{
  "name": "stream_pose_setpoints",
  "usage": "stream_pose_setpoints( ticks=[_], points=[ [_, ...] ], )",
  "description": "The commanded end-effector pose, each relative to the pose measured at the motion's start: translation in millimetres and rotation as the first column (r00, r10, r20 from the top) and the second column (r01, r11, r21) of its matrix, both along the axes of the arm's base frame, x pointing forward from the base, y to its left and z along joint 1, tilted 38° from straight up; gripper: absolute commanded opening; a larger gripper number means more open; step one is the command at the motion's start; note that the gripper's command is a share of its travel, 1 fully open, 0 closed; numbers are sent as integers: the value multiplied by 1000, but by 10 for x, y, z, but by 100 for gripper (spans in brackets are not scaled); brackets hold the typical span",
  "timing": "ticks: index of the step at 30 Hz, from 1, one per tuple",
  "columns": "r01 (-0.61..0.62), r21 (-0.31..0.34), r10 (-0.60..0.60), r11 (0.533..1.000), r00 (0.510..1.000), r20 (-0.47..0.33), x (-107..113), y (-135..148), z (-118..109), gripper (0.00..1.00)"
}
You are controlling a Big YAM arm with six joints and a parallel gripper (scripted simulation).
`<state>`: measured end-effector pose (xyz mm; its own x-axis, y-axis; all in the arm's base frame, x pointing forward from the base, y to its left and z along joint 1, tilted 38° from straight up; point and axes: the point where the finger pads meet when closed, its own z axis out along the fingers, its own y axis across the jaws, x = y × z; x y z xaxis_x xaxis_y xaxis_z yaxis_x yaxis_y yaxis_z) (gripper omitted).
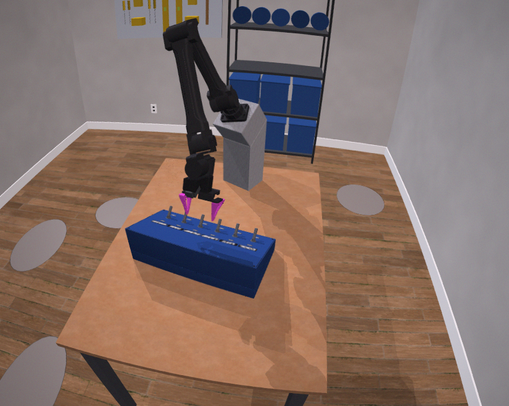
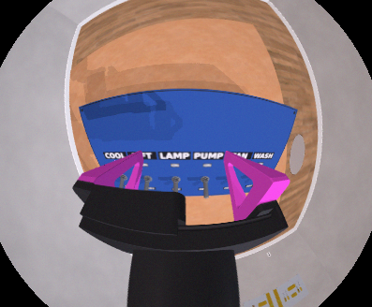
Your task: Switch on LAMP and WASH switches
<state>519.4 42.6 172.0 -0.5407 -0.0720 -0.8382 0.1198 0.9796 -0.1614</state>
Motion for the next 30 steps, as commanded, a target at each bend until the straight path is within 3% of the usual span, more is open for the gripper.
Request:
stream_pose_setpoints(
  ticks=[1,16,30],
  points=[
    [4,-11,-4,1000,999,45,-6,-173,194,100],
    [4,-16,-4,1000,1000,30,-75,-531,224,100],
    [-9,-18,9,1000,1000,20,-75,-483,186,100]
  ],
)
